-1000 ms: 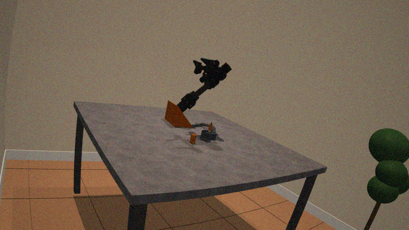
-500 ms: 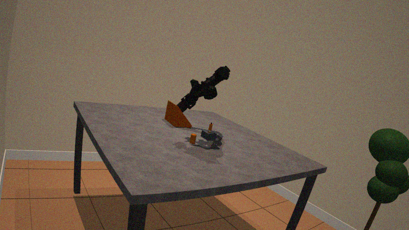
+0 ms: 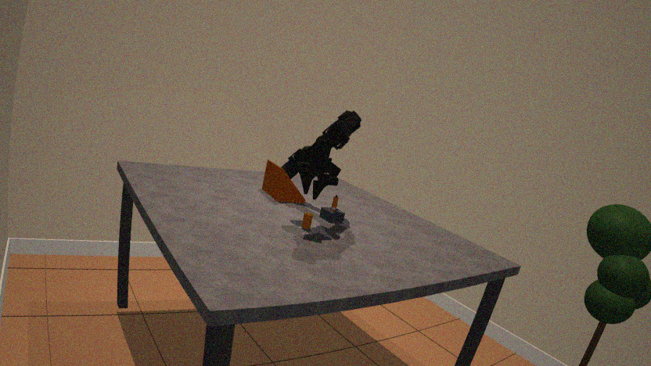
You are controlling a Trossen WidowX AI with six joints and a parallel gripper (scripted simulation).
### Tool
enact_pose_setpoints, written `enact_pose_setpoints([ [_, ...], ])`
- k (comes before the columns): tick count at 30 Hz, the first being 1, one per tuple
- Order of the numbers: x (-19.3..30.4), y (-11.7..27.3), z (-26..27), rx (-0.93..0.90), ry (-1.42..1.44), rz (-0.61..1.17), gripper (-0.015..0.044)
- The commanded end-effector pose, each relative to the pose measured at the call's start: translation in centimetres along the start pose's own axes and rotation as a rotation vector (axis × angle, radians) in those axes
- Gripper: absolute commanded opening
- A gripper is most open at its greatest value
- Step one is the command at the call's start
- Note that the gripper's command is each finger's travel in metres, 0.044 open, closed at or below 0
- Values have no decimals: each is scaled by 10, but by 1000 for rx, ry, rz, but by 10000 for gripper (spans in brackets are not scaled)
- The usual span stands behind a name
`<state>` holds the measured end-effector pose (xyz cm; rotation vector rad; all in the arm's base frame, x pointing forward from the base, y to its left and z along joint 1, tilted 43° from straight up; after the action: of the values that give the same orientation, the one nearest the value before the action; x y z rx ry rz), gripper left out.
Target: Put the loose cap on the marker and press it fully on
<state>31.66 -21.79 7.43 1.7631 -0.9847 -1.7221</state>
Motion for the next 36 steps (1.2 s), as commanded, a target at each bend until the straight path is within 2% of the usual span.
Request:
enact_pose_setpoints([
  [1, 3, 3, -2, 26, 1, -32, 258],
  [4, 3, 1, -3, 26, 1, -32, 258],
  [8, 1, -32, -4, 27, 1, -33, 258],
  [36, -1, -75, -8, 27, 1, -35, 258],
])
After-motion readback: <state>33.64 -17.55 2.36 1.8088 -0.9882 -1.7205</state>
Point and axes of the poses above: the point midway between the two fingers, 35 mm back from their tips, its own y axis back along the fingers, its own z axis across the jaws, x = y × z, the point moved 9 cm from there along y, back along the fingers, and after that the axes turned 1 degree about -y, right-handed, at the moved point
